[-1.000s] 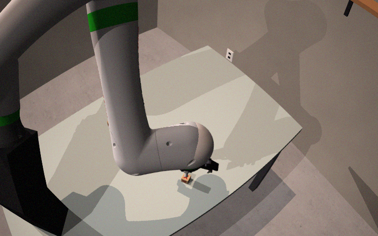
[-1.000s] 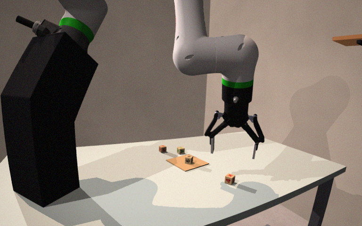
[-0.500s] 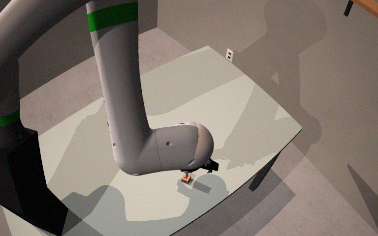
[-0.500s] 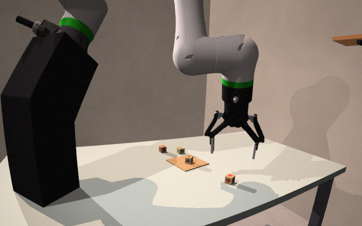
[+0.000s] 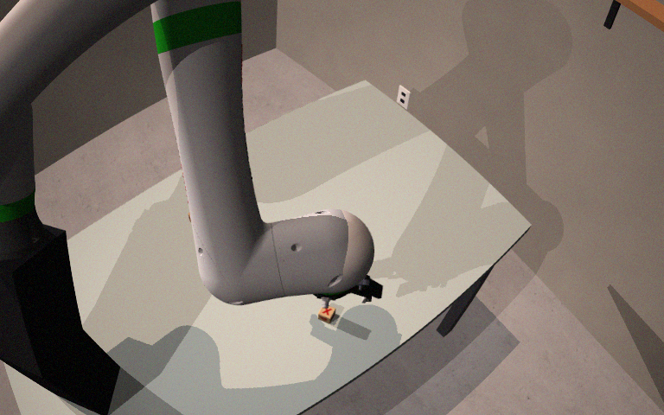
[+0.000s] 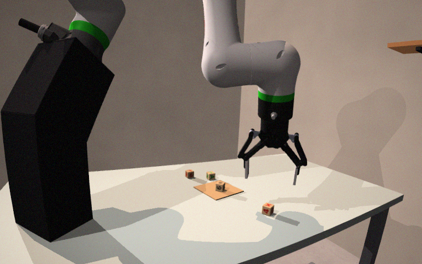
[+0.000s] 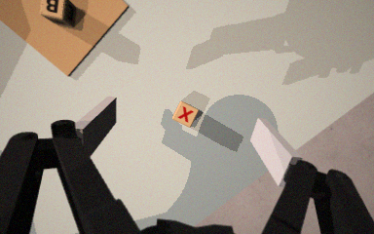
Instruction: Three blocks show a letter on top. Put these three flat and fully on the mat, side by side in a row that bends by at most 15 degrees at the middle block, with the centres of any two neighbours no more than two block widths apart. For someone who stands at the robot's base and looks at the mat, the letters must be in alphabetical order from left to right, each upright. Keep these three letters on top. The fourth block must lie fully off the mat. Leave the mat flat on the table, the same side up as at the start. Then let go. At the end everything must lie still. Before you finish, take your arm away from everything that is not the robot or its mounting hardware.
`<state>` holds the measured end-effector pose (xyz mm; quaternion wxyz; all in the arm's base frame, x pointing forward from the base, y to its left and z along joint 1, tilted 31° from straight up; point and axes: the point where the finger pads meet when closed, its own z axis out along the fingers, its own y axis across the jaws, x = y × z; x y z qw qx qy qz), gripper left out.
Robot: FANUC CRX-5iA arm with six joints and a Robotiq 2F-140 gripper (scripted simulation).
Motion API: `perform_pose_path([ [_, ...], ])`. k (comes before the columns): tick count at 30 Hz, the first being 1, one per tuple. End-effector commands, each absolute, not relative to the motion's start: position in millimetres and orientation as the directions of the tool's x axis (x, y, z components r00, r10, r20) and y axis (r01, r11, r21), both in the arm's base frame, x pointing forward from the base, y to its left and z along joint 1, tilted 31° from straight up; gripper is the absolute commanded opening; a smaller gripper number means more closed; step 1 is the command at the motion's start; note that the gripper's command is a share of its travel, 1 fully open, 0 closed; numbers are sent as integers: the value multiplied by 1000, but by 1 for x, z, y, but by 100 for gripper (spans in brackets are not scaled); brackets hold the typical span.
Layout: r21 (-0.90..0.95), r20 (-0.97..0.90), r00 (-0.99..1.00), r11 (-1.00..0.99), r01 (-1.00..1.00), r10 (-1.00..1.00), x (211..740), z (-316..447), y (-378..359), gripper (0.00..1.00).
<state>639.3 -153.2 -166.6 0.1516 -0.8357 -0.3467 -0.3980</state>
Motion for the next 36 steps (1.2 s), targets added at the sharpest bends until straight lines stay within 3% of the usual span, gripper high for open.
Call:
perform_pose_path([
  [1,-8,708,503,-707,708,496,634,-146,-100,100],
  [20,8,518,622,-730,683,588,569,-84,43,100],
  [36,11,513,624,-732,682,589,566,-82,47,100],
])
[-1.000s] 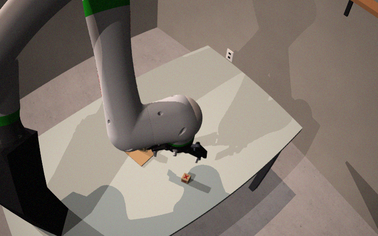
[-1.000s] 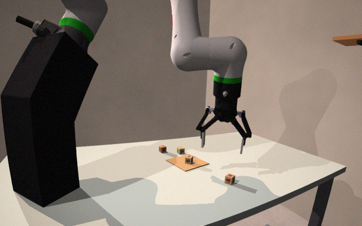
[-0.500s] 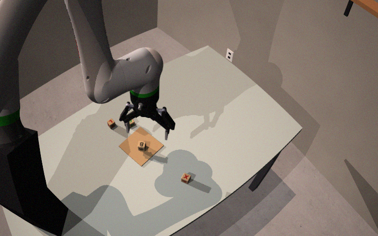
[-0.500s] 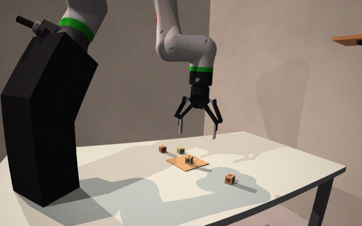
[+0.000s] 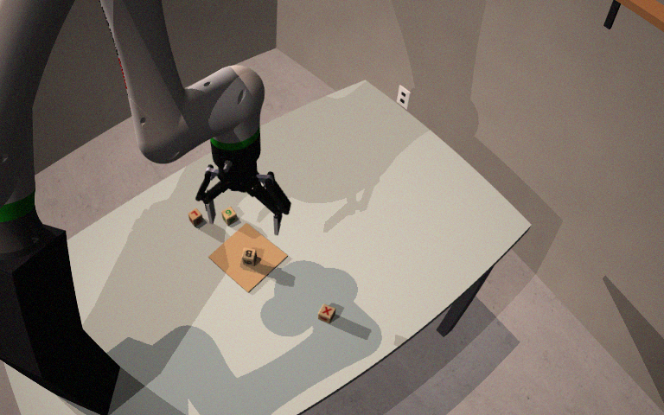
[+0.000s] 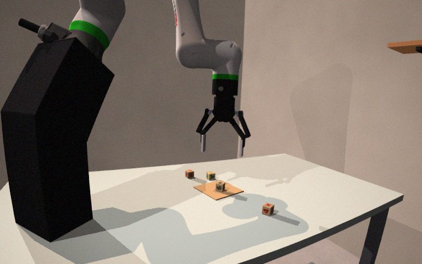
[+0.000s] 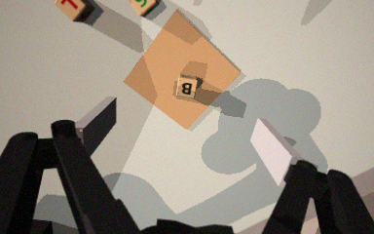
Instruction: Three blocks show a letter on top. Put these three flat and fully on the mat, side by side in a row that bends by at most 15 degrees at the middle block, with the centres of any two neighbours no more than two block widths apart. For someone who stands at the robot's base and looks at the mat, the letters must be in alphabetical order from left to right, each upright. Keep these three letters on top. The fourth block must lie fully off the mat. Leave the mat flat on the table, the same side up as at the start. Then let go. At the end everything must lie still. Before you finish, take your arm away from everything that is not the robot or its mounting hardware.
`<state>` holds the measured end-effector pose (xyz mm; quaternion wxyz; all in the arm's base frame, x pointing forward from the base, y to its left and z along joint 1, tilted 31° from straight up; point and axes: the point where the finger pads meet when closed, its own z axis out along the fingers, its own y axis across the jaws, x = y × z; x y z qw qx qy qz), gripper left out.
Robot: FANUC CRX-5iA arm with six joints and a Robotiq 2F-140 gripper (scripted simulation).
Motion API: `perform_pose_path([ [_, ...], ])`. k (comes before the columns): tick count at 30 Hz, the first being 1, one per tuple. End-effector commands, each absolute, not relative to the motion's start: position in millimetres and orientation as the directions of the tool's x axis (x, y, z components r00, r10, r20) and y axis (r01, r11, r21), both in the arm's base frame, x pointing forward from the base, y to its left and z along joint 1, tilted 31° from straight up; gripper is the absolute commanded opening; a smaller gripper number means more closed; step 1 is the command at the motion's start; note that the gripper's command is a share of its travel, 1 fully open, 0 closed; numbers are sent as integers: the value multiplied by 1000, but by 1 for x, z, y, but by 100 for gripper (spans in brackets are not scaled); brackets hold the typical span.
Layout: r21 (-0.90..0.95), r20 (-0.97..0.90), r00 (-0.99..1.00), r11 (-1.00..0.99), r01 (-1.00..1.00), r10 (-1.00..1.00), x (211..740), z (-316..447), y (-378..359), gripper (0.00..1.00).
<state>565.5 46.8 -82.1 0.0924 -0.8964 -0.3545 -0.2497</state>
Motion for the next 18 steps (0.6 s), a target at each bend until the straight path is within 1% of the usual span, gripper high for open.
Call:
perform_pose_path([
  [1,11,513,624,-732,682,589,566,-82,47,100],
  [10,27,512,603,-714,700,611,566,-82,47,100],
  [18,151,491,414,-542,826,767,568,-86,48,100],
])
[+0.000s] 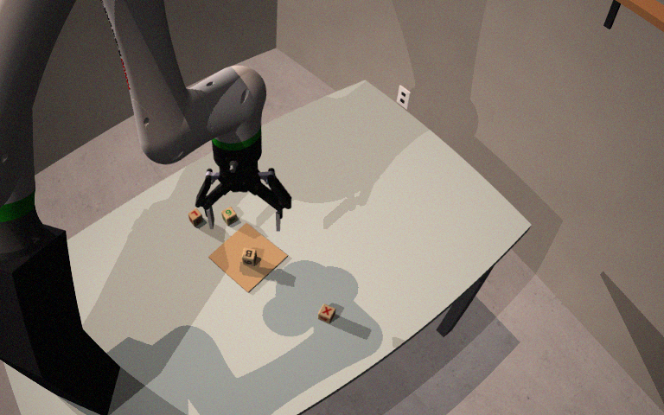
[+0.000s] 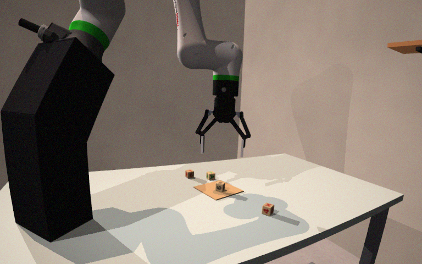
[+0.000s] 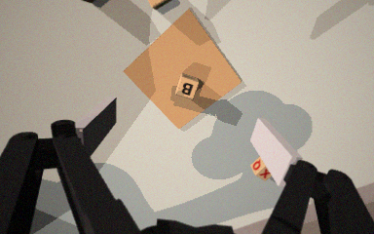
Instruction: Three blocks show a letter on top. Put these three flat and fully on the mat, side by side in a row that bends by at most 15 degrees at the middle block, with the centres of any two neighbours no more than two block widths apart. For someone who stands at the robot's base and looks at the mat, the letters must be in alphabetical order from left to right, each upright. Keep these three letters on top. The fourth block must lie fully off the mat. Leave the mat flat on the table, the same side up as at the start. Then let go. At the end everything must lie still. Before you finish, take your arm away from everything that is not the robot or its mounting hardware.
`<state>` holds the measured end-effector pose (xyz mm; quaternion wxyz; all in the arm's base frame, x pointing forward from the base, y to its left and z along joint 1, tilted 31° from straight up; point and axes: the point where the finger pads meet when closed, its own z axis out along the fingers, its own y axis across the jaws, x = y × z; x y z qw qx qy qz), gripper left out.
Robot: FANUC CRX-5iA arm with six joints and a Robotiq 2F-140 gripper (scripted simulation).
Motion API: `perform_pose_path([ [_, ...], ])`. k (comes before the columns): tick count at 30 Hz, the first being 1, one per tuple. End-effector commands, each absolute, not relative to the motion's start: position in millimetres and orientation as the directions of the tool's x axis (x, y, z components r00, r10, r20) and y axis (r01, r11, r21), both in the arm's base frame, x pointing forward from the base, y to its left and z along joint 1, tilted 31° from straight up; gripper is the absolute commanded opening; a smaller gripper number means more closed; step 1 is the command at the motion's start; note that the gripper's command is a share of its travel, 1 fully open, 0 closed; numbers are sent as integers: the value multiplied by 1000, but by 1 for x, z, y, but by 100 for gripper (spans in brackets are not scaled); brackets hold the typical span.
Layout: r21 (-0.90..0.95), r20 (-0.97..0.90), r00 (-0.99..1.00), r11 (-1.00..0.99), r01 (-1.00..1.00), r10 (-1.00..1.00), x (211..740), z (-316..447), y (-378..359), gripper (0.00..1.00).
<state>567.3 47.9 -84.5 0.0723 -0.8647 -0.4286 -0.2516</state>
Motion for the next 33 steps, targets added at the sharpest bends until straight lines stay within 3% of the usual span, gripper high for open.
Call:
perform_pose_path([
  [1,165,487,390,-521,838,782,569,-86,49,100],
  [17,345,381,25,-167,924,924,573,-93,51,100],
  [33,465,218,-336,205,861,917,576,-99,54,100],
])
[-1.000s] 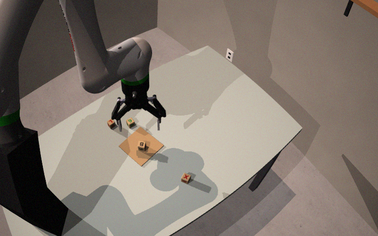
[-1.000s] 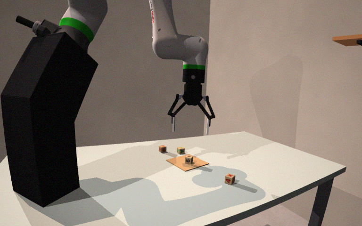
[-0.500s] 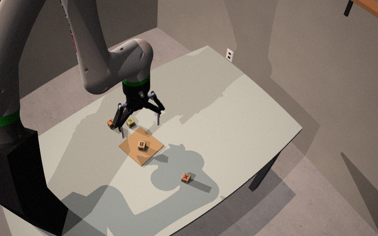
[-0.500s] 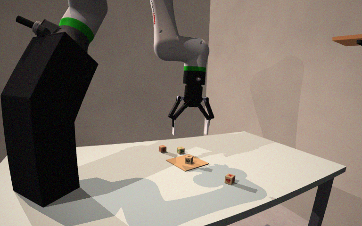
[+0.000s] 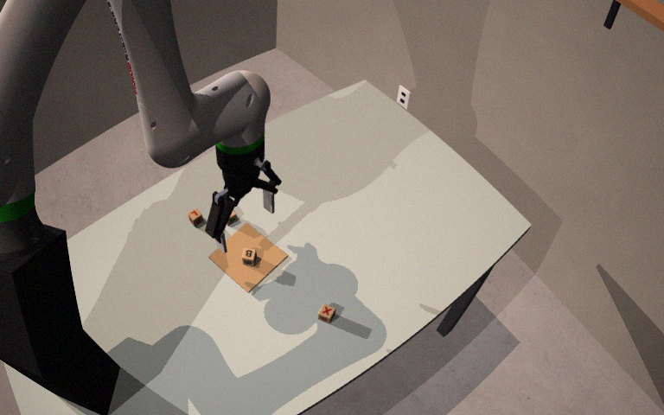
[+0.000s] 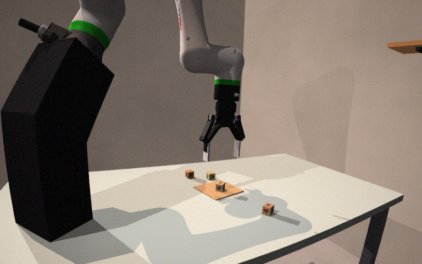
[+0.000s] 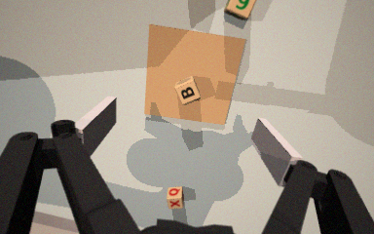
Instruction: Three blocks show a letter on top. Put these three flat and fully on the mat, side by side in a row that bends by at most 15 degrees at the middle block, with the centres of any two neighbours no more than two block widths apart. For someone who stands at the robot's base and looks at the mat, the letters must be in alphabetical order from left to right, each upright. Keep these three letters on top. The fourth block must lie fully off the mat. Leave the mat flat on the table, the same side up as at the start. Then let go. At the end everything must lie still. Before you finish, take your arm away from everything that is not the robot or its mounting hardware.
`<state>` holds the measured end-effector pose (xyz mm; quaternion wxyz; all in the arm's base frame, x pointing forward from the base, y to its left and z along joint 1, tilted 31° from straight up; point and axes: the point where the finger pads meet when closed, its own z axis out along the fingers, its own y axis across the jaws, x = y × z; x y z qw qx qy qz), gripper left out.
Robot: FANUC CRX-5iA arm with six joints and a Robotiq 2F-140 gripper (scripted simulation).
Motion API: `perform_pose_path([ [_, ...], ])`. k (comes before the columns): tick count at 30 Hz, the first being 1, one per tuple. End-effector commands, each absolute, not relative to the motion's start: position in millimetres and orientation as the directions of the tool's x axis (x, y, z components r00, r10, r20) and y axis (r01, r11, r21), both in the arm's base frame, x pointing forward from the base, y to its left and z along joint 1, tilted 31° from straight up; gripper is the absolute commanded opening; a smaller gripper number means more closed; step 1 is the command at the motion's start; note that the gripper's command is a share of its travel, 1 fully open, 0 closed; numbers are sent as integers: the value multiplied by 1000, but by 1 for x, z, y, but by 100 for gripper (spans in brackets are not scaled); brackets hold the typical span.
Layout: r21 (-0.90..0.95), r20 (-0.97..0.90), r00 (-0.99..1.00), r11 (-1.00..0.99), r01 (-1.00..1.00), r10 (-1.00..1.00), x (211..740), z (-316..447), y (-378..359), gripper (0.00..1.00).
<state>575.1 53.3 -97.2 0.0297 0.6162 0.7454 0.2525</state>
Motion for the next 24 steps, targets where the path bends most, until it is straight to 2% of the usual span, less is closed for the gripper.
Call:
perform_pose_path([
  [1,471,205,-358,229,852,911,576,-99,54,100],
  [17,512,8,-659,563,649,752,579,-106,57,100],
  [24,512,-10,-682,590,625,731,579,-107,57,100],
])
